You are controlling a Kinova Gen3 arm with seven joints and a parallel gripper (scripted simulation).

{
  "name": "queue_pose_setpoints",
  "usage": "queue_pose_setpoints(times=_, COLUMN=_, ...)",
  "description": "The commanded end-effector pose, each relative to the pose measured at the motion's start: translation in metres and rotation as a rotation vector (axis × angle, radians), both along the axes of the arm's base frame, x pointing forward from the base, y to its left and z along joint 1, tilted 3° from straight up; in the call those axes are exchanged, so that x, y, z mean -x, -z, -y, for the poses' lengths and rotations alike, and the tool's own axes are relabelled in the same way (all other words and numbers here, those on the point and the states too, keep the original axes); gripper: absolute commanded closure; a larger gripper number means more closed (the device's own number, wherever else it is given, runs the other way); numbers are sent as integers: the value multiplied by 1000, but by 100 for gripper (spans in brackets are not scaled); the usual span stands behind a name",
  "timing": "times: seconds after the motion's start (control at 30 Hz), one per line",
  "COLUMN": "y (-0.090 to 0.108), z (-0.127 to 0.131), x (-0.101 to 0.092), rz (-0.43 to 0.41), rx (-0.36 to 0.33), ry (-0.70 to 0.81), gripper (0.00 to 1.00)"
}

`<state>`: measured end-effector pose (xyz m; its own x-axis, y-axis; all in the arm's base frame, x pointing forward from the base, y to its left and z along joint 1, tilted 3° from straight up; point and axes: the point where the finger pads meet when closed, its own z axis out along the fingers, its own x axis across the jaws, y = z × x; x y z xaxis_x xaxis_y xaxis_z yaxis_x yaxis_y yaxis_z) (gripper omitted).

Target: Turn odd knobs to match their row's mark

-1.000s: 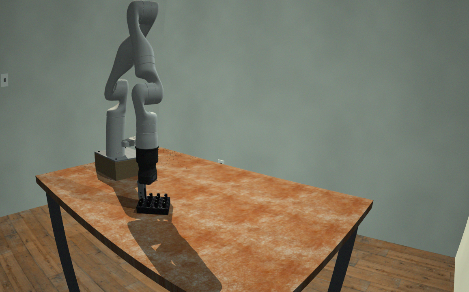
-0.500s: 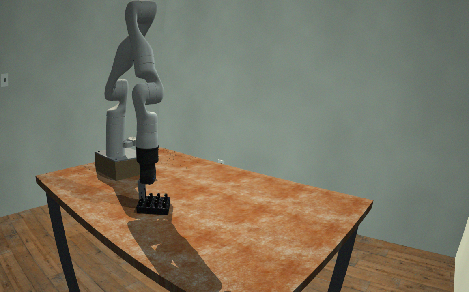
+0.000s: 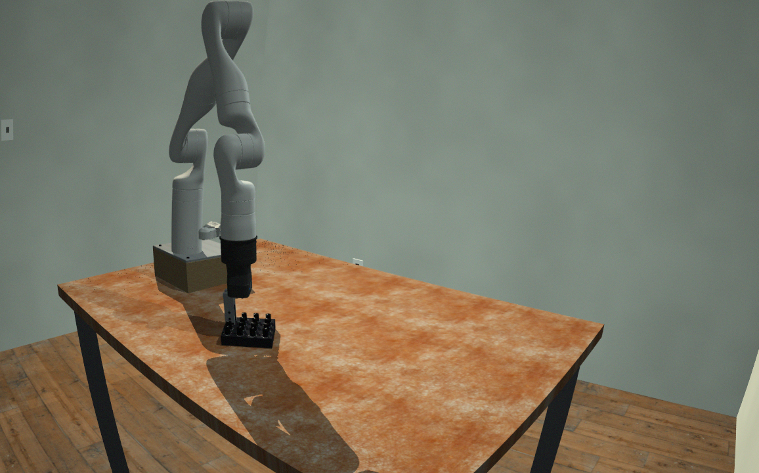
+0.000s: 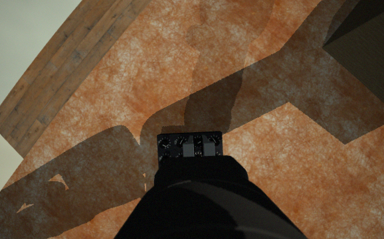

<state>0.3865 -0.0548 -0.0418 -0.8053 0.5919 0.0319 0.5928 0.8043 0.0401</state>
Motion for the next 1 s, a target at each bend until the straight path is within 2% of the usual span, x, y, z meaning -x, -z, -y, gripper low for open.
queue_pose_setpoints(times=0.0, y=-1, z=0, x=-1, rz=2, rx=0, ry=-1, gripper=70)
queue_pose_setpoints(times=0.53, y=-1, z=0, x=-1, rz=2, rx=0, ry=-2, gripper=70)
queue_pose_setpoints(times=0.57, y=-1, z=0, x=-1, rz=2, rx=0, ry=-2, gripper=54)
queue_pose_setpoints(times=0.97, y=-1, z=0, x=-1, rz=2, rx=0, ry=-2, gripper=54)
